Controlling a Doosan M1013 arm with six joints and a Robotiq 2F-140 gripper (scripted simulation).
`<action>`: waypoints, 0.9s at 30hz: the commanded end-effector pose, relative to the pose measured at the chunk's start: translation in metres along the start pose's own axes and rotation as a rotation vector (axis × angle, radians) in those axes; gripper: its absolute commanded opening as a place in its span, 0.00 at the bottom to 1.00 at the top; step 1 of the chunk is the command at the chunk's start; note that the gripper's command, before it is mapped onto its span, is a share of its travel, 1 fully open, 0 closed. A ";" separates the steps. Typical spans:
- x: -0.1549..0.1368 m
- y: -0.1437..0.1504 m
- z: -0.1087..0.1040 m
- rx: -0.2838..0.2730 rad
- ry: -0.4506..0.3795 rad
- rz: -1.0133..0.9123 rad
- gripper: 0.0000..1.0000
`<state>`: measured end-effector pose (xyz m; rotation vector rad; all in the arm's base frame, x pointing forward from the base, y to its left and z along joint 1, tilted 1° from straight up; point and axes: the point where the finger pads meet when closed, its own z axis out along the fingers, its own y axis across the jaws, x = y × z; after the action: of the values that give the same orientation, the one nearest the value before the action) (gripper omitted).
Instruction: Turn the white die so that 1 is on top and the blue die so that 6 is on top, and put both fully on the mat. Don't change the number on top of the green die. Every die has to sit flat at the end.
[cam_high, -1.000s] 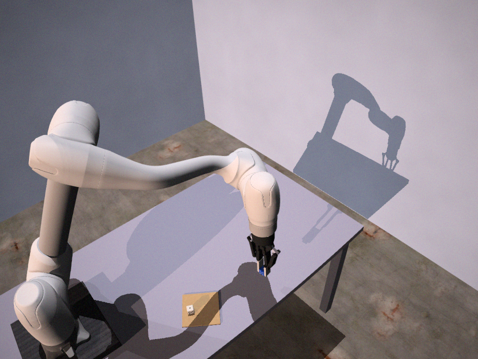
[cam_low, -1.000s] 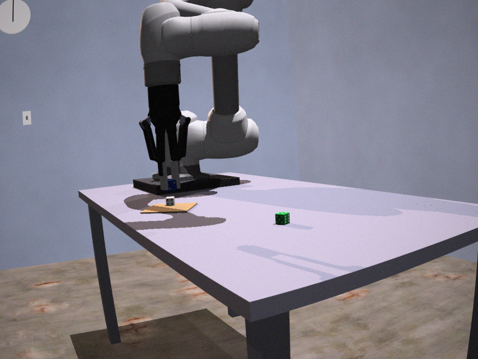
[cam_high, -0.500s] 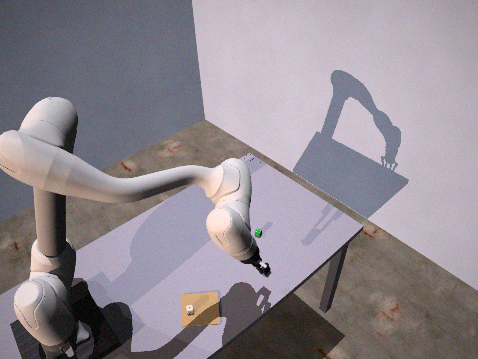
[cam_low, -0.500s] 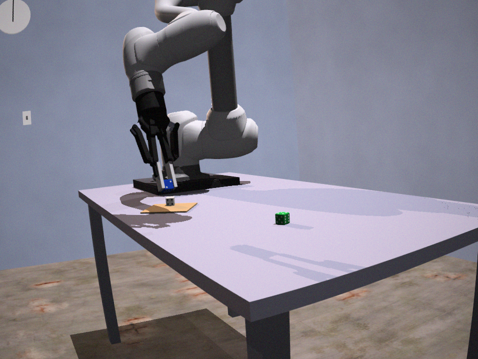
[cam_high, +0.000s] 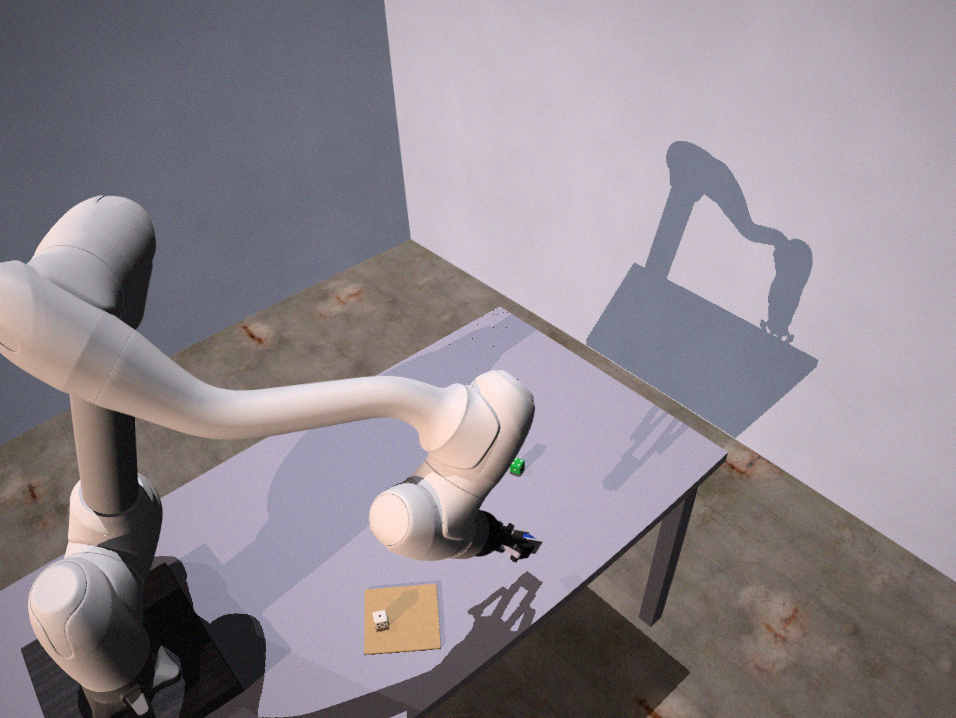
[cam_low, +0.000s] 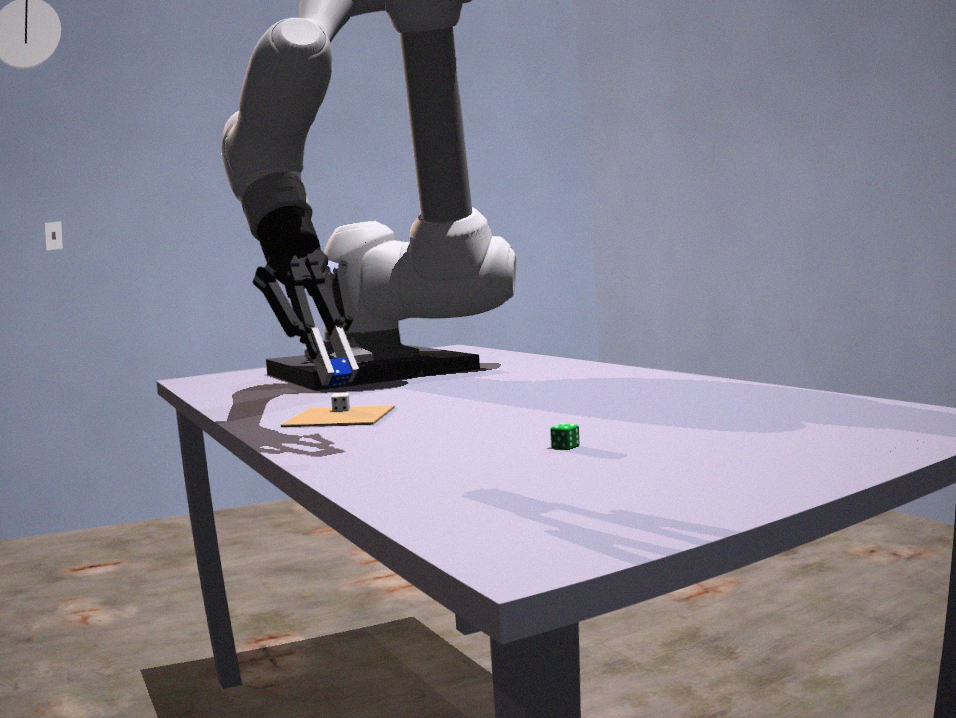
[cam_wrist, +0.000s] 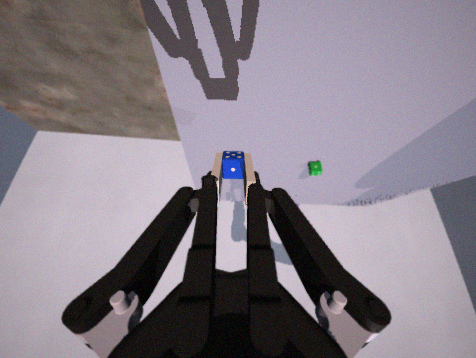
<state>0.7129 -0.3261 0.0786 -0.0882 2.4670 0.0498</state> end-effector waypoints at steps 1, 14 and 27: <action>0.003 0.003 0.001 -0.026 -0.152 -0.015 0.21; 0.008 0.003 0.000 -0.026 -0.394 -0.012 0.21; 0.011 0.002 0.002 -0.024 -0.408 -0.013 0.21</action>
<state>0.7056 -0.3246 0.0722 -0.0934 2.0596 0.0831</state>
